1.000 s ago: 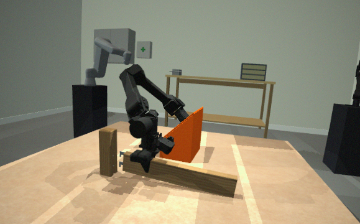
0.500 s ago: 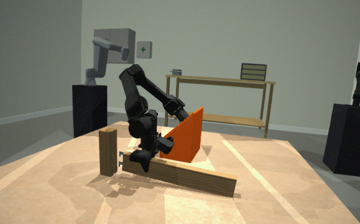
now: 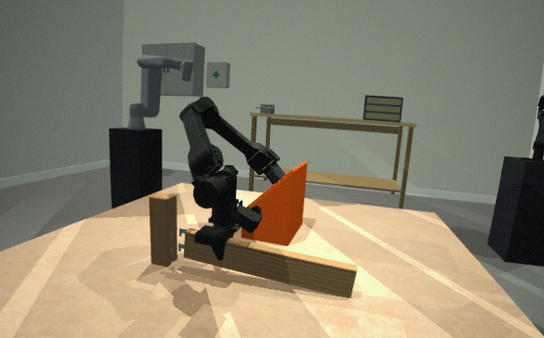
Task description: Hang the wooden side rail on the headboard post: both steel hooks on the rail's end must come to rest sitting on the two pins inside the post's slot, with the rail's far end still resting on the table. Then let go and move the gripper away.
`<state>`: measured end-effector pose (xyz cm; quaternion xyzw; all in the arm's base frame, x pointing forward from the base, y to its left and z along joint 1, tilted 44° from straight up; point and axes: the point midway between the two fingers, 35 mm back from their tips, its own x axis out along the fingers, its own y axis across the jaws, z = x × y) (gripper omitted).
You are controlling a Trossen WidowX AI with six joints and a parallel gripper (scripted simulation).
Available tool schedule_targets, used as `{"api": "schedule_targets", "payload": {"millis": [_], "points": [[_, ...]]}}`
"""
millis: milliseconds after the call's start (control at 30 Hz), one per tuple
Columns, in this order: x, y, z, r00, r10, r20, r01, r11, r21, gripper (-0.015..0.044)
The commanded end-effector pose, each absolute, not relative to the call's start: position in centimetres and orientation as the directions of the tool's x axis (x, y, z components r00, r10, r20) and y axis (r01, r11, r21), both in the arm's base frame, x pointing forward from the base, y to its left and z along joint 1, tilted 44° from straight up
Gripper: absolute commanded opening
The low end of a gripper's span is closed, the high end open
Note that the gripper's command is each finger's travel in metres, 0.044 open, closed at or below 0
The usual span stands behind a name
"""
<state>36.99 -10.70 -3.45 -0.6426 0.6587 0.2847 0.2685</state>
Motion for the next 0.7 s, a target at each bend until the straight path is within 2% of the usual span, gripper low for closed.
{"api": "schedule_targets", "payload": {"millis": [0,667], "points": [[37.16,-10.43,-3.21,-0.018,-0.693,-0.72,-1.0,0.002,0.024,0.0],[37.13,-10.61,-3.08,-0.018,-0.693,-0.72,-1.0,0.002,0.024,0.0]]}}
